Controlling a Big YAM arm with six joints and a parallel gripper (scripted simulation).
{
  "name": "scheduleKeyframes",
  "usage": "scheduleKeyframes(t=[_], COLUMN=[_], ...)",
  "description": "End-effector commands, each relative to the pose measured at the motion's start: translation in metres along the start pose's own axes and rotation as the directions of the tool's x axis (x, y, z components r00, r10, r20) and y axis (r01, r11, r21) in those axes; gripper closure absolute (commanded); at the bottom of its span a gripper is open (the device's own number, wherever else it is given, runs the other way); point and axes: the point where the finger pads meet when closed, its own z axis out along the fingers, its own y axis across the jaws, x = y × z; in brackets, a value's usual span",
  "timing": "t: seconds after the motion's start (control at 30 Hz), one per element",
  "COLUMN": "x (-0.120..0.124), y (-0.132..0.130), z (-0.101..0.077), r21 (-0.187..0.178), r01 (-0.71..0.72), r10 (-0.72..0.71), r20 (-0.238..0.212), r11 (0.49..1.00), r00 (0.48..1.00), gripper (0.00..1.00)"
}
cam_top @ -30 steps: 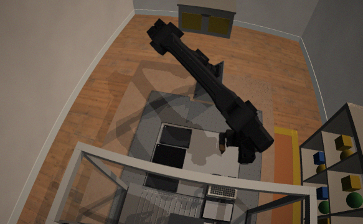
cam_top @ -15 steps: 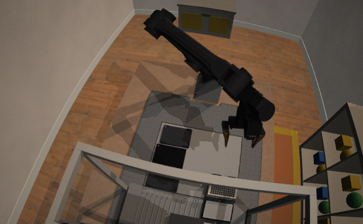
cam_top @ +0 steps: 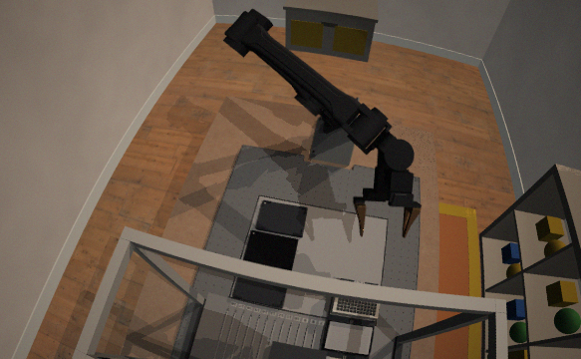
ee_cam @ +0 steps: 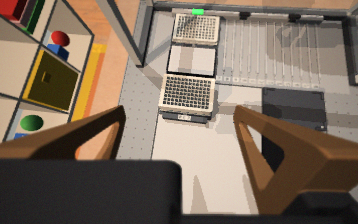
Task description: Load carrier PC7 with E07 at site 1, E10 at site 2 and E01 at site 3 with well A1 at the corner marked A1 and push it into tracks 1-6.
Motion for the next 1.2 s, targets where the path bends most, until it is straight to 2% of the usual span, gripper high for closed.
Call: scheduleKeyframes(t=[0.0,0.13,0.2,0.23,0.37,0.47,0.5,0.6,0.93,1.0,1.03,1.1,1.17], x=[-0.017,-0.005,-0.007,-0.040,-0.054,-0.057,-0.053,-0.058,-0.083,-0.083,-0.106,-0.090,-0.095], y=[-0.006,-0.002,-0.002,-0.009,-0.017,-0.015,-0.013,-0.015,-0.025,-0.025,-0.022,-0.027,-0.029], z=[-0.008,0.004,0.007,0.007,0.016,0.015,0.025,0.035,0.065,0.065,0.042,0.074,0.080], r21=[0.001,0.006,0.006,0.011,0.013,0.009,0.010,0.010,0.012,0.012,0.000,0.012,0.012], r01=[0.029,0.046,0.046,0.005,-0.003,0.006,0.019,0.028,0.029,0.029,0.020,0.031,0.032], r10=[-0.029,-0.047,-0.047,-0.007,0.000,-0.008,-0.020,-0.029,-0.031,-0.031,-0.019,-0.033,-0.034], r20=[0.110,0.188,0.195,0.229,0.237,0.238,0.222,0.213,0.213,0.213,0.265,0.211,0.212], r11=[1.000,0.999,0.999,1.000,1.000,1.000,1.000,1.000,1.000,1.000,1.000,0.999,0.999], r00=[0.994,0.981,0.980,0.973,0.971,0.971,0.975,0.977,0.976,0.976,0.964,0.977,0.977], gripper=[0.00,0.00,0.00,0.00,0.00,0.00,0.00,0.00,0.00,0.00,0.00,0.00,0.00])
